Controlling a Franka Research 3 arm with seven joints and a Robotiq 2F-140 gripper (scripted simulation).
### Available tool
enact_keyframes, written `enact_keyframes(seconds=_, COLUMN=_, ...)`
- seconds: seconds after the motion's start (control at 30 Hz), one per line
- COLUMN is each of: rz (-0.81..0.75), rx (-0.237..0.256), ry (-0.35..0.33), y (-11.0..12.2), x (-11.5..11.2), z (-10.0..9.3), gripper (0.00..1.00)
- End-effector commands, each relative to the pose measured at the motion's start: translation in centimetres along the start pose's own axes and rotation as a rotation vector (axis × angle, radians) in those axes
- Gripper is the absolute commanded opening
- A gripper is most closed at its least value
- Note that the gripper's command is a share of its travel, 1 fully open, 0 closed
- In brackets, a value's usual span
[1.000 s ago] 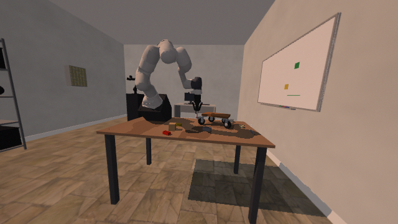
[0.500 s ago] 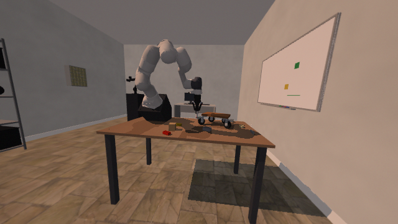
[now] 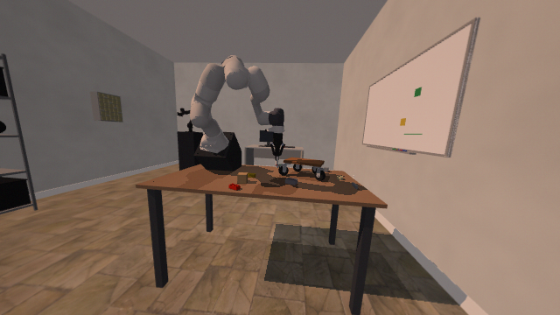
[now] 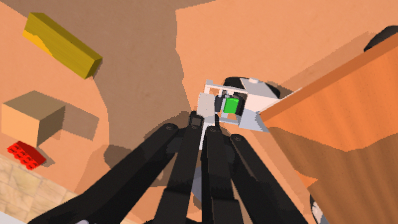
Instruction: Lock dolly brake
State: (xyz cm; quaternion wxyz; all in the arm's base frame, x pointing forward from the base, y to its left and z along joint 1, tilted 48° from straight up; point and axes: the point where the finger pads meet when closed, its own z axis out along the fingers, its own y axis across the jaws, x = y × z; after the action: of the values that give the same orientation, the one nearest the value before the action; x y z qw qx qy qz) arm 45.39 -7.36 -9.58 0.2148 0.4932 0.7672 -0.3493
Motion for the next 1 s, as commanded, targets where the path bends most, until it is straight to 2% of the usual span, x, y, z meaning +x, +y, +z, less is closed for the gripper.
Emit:
enact_keyframes(seconds=0.0, rz=0.002, rx=-0.001, ry=0.0, y=0.05, x=0.05, z=0.09, gripper=0.0)
enact_keyframes(seconds=0.97, rz=0.002, rx=-0.001, ry=0.0, y=0.05, x=0.05, z=0.79, gripper=0.0)
